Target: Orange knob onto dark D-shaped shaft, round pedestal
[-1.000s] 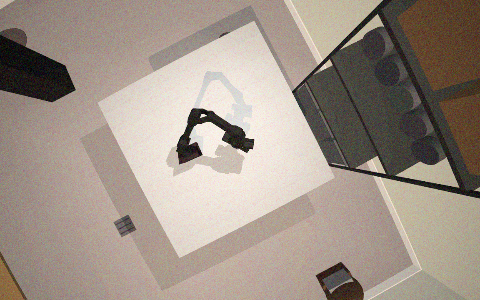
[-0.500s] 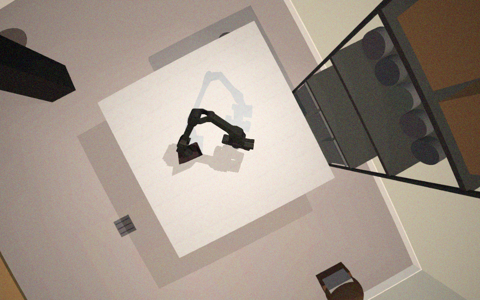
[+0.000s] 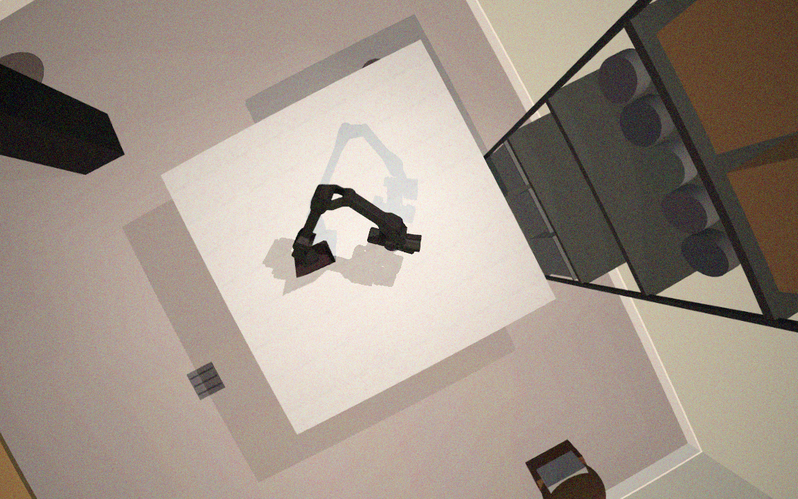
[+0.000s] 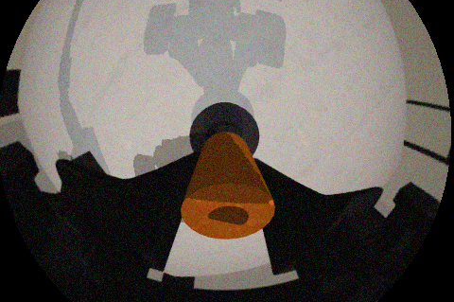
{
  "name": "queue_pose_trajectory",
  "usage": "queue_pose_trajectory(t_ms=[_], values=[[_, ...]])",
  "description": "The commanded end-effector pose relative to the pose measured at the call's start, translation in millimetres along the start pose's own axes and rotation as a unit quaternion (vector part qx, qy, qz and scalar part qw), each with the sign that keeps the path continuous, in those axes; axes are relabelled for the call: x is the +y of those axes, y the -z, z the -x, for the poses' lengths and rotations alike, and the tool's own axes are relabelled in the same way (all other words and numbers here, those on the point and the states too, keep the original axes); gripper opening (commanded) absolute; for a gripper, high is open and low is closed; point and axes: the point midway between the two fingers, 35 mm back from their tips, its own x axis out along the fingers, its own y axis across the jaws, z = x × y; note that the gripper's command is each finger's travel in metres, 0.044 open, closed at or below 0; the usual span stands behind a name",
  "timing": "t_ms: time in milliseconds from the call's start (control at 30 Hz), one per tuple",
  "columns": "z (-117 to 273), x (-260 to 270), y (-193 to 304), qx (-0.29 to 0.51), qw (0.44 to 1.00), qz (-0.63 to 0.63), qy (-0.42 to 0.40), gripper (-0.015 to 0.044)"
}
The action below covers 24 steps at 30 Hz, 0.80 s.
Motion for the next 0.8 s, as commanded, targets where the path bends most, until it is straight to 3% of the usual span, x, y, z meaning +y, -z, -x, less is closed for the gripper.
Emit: queue_pose_trajectory(t_ms=[0,400,767], values=[[-0.2,-0.4,0.4,-0.001,1.0,0.0,0.001,0.0],[4.5,0.1,0.7,-0.001,1.0,0.0,0.001,0.0],[3.0,-2.0,0.3,-0.001,0.994,0.105,0.001,0.0]])
